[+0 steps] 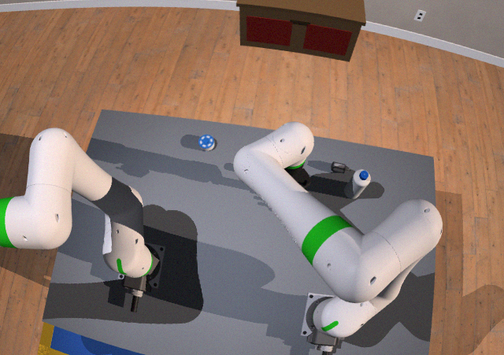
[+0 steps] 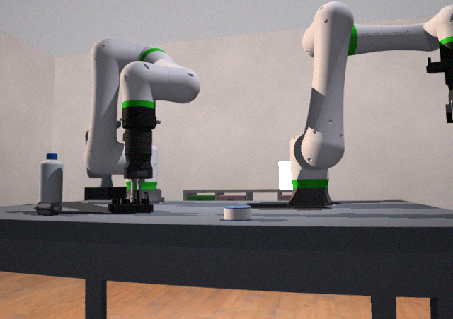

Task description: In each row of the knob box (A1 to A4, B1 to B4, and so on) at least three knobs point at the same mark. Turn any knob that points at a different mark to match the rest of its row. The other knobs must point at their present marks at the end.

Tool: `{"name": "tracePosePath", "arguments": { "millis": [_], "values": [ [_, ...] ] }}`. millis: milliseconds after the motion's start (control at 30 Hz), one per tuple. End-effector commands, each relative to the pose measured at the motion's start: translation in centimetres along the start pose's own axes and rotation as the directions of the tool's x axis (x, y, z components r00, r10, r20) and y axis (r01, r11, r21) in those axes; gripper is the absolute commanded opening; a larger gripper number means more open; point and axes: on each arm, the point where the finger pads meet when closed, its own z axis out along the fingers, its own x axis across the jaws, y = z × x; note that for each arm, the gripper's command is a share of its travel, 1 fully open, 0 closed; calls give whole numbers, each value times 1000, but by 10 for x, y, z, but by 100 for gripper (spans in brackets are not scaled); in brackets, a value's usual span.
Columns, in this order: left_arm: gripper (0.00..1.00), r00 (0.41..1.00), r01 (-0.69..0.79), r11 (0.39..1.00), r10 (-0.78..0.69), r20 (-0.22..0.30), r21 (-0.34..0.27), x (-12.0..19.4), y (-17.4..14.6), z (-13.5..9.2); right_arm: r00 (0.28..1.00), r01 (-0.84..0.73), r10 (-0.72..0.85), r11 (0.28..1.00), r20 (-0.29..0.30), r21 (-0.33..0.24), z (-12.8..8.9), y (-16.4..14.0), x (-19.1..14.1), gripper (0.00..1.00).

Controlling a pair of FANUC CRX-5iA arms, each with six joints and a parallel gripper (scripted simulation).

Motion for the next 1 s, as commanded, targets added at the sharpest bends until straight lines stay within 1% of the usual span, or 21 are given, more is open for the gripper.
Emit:
{"name": "tracePosePath", "arguments": {
  "millis": [0, 667, 967],
  "values": [
    [100, 1000, 0, 1000, 0, 0, -2, 0, 0, -1, 1000, 0, 0, 1000, 1, -2, -1, 1, 0, 30],
    [100, 1000, 0, 1000, 0, 0, -2, 0, 0, -1, 1000, -30, 30, 1000, 1, -2, -1, 1, 0, 30],
    [100, 1000, 0, 1000, 0, 0, -2, 0, 0, -1, 994, -109, 109, 994, 0, -2, -1, 1, 0, 30]
  ]
}}
